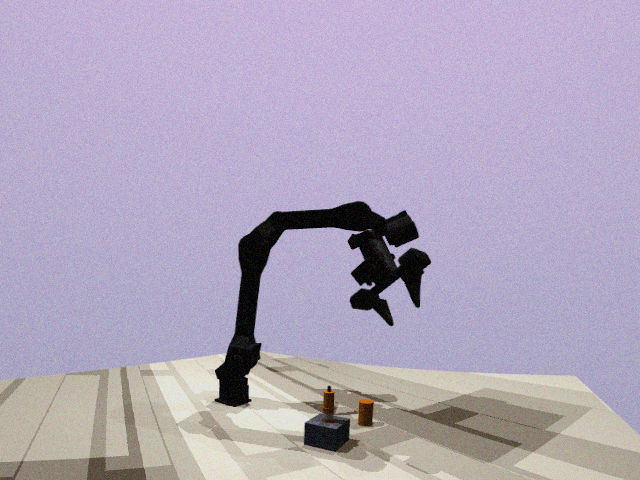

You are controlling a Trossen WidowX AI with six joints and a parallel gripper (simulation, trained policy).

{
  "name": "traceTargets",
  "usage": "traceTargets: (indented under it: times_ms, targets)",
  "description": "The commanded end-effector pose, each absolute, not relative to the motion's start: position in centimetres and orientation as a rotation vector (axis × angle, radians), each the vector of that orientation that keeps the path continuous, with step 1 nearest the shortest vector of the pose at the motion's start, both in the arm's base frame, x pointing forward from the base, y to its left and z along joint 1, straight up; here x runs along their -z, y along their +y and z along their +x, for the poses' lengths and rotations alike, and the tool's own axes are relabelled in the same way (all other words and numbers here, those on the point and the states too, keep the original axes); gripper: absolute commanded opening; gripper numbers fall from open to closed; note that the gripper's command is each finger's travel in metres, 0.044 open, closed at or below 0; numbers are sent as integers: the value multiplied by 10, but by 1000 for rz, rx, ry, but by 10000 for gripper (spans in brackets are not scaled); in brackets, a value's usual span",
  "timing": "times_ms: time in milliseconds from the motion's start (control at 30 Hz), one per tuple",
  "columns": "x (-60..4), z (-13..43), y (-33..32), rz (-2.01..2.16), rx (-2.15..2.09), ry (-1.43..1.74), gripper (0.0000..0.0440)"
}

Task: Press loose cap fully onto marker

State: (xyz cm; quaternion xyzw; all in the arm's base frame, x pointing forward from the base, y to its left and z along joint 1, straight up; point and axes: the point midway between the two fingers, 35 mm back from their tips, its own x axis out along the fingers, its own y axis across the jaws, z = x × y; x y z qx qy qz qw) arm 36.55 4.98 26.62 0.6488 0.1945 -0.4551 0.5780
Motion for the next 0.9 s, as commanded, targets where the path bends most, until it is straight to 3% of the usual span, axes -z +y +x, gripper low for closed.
traceTargets:
  times_ms: [0,867]
  targets:
    - [-254,363,49,1518,1116,491,331]
    - [-196,348,42,1520,1396,669,332]
